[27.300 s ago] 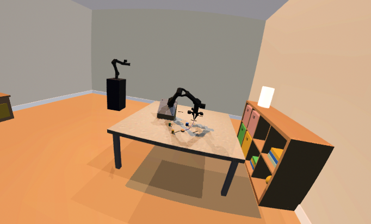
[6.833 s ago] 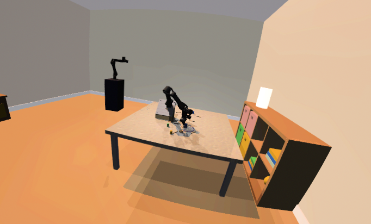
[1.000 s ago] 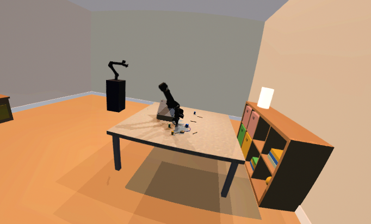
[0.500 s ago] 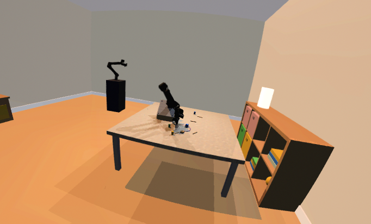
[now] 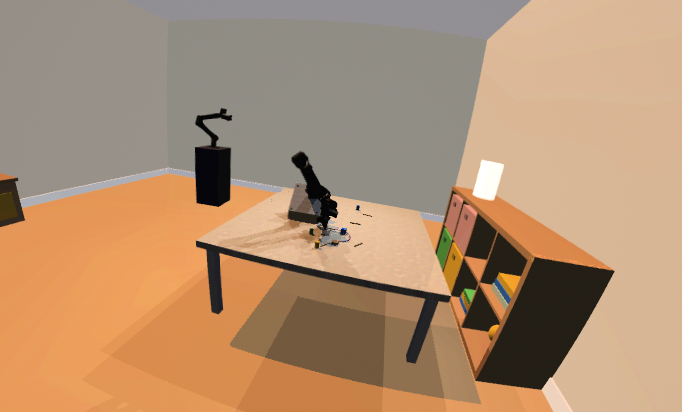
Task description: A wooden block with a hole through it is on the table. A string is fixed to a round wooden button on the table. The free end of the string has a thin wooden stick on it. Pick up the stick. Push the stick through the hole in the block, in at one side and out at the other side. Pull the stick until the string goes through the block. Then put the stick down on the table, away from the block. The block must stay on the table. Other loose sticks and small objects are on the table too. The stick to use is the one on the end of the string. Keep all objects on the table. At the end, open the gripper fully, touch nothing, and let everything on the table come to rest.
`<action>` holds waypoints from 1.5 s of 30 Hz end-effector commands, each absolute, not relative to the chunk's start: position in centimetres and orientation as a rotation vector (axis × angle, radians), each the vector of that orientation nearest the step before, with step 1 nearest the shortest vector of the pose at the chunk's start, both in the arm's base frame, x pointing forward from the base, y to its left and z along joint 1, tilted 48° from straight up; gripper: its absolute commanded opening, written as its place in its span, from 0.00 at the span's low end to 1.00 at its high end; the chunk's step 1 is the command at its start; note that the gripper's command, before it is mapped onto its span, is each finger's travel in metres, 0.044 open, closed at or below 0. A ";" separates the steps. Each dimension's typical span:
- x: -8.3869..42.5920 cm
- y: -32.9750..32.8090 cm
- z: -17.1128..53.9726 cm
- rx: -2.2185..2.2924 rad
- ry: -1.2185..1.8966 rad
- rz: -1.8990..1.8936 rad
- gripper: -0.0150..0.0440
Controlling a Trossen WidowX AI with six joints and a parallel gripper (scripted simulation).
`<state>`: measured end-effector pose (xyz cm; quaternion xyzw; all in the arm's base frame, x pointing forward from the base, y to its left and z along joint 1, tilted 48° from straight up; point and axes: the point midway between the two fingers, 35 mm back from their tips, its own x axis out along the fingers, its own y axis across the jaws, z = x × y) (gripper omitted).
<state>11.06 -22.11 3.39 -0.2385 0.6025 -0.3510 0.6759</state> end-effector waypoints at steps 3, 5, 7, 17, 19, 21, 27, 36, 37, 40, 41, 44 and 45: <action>10.7 -22.4 3.3 -0.522 1.363 -0.799 0.25; 10.7 -22.4 3.3 -0.522 1.363 -0.799 0.25; 10.7 -22.4 3.3 -0.522 1.363 -0.799 0.25; 10.7 -22.4 3.3 -0.522 1.363 -0.799 0.25; 10.7 -22.4 3.3 -0.522 1.363 -0.799 0.25; 10.7 -22.4 3.3 -0.522 1.363 -0.799 0.25; 10.7 -22.4 3.3 -0.522 1.363 -0.799 0.25; 11.1 -22.1 3.4 -0.536 1.355 -0.789 0.48; 11.1 -22.1 3.4 -0.536 1.355 -0.789 0.52; 11.6 -21.1 4.2 -0.525 1.358 -0.788 0.61; 11.8 -20.4 4.9 -0.520 1.360 -0.788 0.61; 12.0 -18.1 7.0 -0.522 1.361 -0.795 0.61; 11.9 -17.4 7.8 -0.527 1.359 -0.800 0.61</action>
